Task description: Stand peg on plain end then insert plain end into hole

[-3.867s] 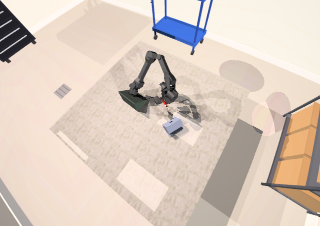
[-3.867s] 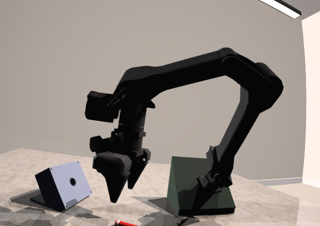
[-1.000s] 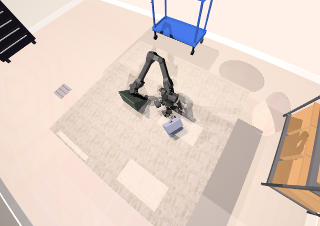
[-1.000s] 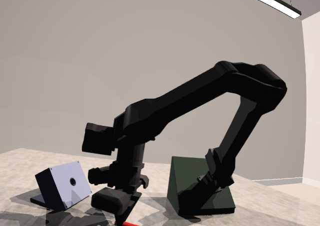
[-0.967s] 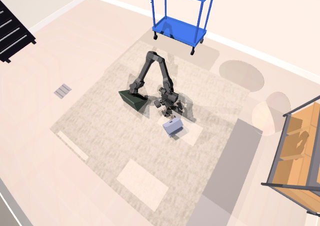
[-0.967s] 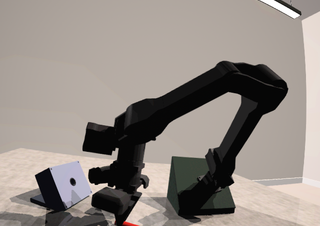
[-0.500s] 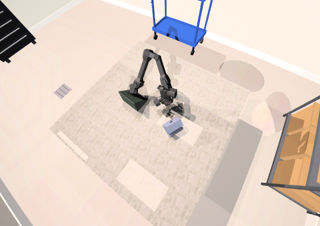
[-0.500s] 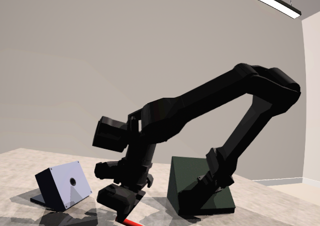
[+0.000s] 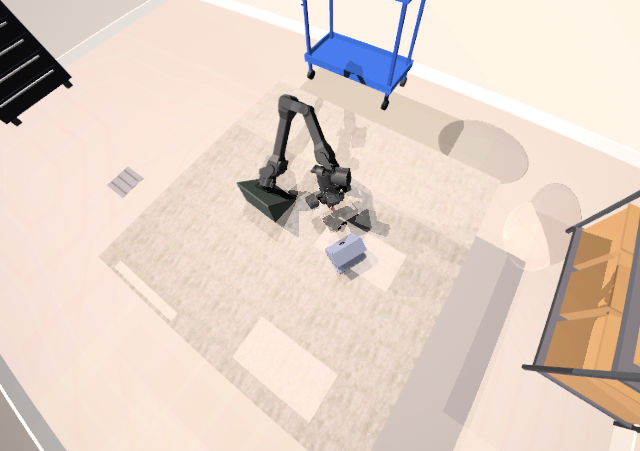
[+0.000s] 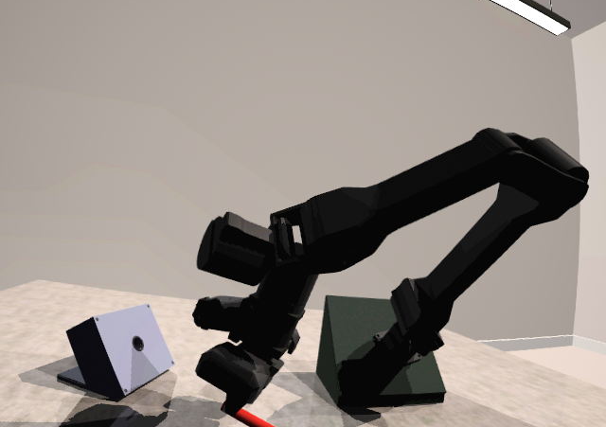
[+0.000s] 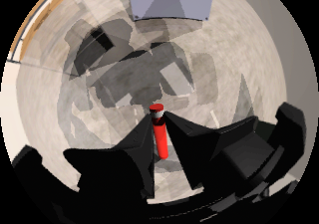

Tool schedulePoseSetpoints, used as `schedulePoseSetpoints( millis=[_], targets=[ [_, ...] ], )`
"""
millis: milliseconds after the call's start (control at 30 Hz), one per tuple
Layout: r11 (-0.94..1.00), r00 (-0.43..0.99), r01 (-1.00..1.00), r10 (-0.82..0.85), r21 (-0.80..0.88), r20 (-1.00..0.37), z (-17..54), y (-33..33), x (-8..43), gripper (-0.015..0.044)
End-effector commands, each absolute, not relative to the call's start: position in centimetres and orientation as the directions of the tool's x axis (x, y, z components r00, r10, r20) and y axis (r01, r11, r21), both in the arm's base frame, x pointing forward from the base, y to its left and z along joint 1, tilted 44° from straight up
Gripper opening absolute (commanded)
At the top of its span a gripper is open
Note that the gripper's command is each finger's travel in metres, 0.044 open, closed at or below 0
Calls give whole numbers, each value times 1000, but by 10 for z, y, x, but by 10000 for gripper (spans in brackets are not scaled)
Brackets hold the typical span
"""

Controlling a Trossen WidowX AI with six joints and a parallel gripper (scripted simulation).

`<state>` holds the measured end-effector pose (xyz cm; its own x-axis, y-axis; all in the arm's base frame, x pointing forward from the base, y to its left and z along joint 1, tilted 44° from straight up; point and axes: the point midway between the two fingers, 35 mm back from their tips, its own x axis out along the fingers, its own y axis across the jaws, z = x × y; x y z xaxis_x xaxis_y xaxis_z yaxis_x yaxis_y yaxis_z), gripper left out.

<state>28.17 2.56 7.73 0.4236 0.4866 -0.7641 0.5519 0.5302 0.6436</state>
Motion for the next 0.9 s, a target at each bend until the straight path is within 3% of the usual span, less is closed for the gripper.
schedulePoseSetpoints(
  millis=[0, 867],
  targets=[
    [528, 447, 556, 462, 642, -766, 78, 26, 279, 49],
    [527, 592, 557, 291, 642, -752, 90, 26, 266, 49]
  ],
)
